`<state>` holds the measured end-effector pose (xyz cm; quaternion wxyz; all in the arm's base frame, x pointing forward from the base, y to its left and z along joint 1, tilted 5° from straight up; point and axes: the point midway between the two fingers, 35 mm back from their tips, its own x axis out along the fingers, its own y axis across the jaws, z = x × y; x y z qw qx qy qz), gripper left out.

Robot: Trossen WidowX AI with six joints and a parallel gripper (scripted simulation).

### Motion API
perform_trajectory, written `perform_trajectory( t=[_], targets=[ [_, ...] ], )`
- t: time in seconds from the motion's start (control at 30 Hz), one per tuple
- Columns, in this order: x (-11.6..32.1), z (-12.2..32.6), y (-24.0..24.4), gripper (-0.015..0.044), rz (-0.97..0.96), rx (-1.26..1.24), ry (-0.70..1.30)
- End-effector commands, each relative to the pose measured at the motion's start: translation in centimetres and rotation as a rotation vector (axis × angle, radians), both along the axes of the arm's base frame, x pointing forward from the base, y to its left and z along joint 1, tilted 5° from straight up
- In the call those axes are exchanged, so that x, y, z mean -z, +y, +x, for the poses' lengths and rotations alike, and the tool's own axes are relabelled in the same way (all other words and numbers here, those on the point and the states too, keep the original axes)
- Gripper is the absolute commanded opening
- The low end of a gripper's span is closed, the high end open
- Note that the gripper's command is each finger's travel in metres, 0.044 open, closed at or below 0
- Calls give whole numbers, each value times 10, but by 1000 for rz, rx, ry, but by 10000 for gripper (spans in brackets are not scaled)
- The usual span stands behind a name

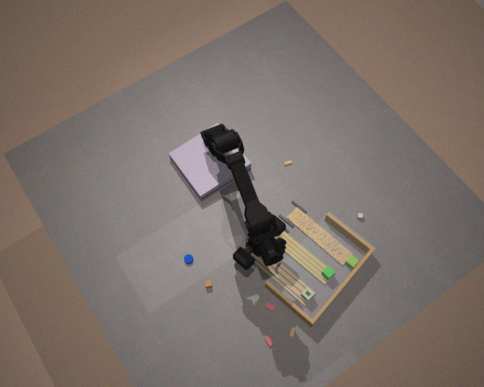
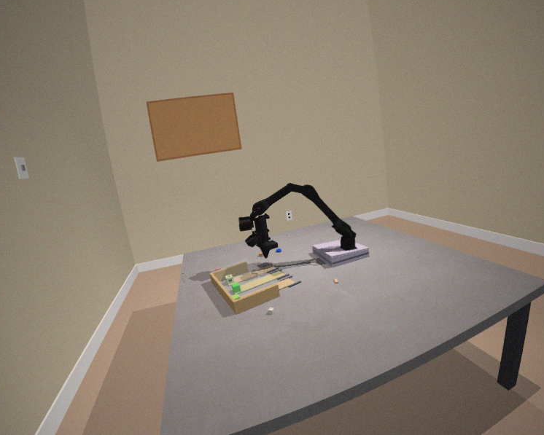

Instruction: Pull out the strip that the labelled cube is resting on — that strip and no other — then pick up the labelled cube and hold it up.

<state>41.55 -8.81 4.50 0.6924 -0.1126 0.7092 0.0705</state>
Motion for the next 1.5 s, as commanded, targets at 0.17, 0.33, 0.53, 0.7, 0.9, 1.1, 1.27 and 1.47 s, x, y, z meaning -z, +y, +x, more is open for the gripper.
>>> perform_trajectory(
  t=[0.17, 0.33, 0.53, 0.7, 0.9, 1.1, 1.27, 1.47],
  targets=[
    [15, 0, -1, 0, -3, -3, 0],
    [23, -1, -2, 0, -3, -3, 0],
    [33, -2, -2, 0, -3, -3, 0],
    [41, -3, -3, 0, -3, -3, 1],
    [51, -4, -4, 0, -3, -3, 1],
    [57, -5, -4, 0, -3, -3, 1],
    [57, -5, -4, 0, -3, -3, 1],
    [57, -5, -4, 0, -3, -3, 1]
  ],
)
